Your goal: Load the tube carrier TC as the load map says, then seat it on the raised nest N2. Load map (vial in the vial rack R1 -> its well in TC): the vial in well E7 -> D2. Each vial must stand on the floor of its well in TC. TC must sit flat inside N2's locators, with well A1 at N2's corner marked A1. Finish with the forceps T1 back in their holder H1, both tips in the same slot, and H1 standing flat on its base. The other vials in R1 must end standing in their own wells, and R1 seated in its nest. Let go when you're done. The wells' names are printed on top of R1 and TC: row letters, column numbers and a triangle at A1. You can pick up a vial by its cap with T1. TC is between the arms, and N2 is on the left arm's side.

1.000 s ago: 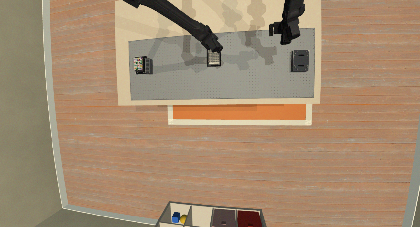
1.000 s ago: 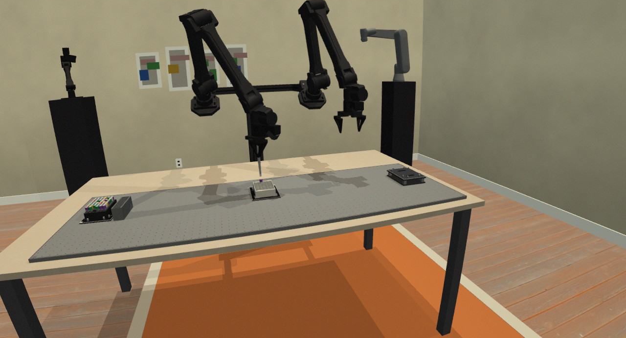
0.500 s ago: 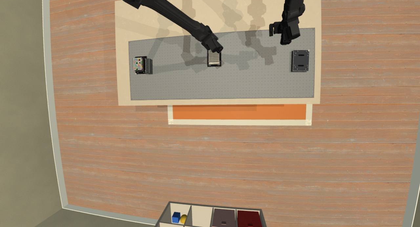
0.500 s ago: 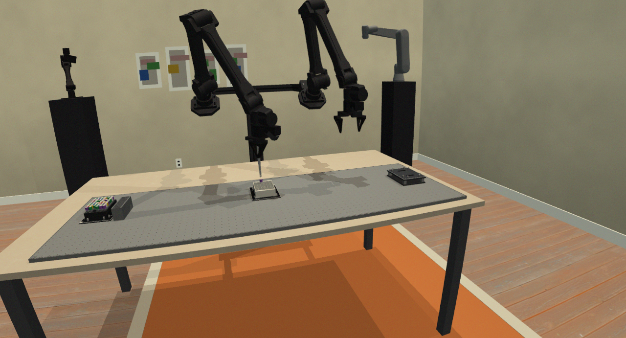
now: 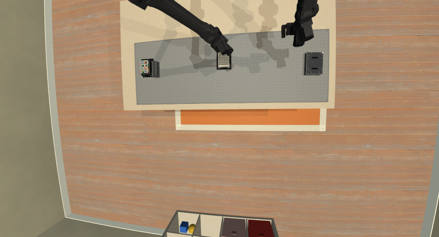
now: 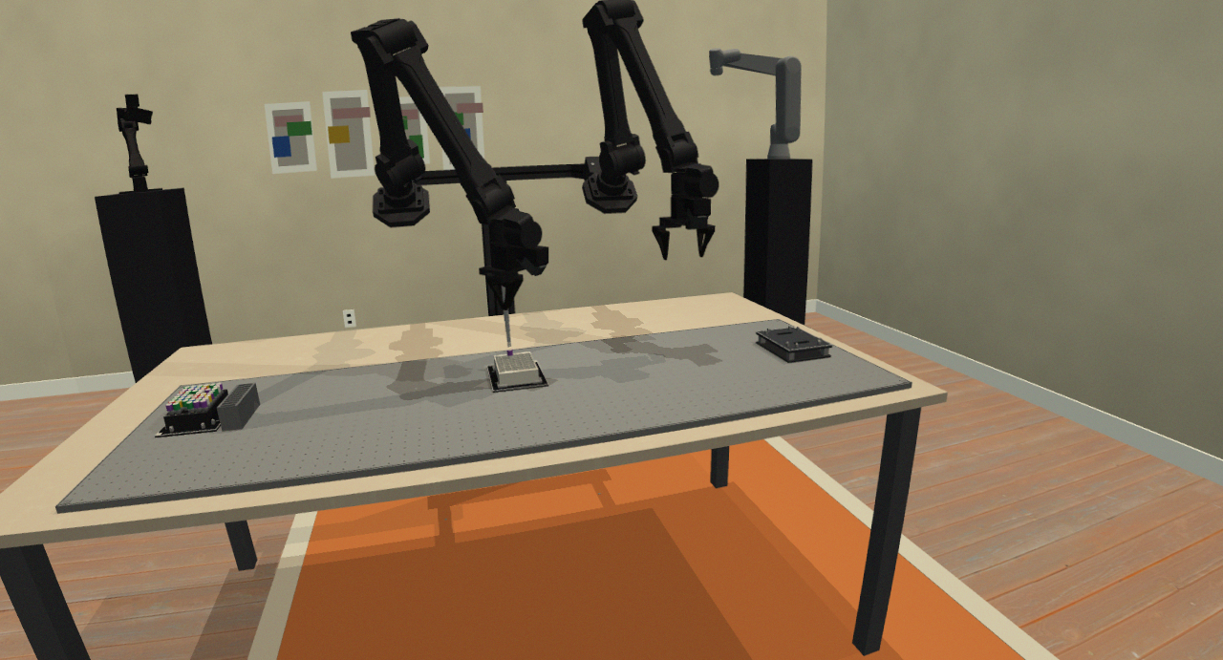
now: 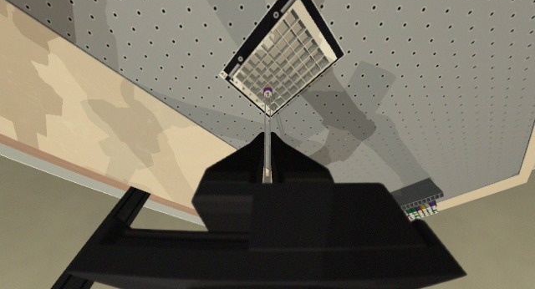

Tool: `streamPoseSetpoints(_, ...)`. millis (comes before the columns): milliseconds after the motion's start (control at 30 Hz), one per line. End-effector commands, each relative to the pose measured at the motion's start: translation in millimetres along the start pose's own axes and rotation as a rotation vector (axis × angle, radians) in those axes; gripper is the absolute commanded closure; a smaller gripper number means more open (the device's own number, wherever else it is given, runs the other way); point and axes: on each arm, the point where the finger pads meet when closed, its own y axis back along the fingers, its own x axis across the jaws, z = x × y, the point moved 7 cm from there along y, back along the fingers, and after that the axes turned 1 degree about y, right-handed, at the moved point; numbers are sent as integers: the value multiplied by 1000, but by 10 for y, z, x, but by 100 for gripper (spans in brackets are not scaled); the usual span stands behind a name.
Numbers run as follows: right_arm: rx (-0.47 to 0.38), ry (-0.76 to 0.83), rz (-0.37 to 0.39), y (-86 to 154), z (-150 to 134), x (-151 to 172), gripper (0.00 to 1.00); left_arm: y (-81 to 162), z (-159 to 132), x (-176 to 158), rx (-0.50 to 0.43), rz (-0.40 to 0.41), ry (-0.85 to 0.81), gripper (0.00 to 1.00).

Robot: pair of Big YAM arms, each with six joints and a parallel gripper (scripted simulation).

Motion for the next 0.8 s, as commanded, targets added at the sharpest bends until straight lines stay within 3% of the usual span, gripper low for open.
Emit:
streamPoseSetpoints(0,7,-4,-6,-112,37,-49,93,24,70,16,-16,3,-15,0)
streamPoseSetpoints(767,8,-4,-5,-130,43,-52,93,24,70,16,-16,3,-15,0)
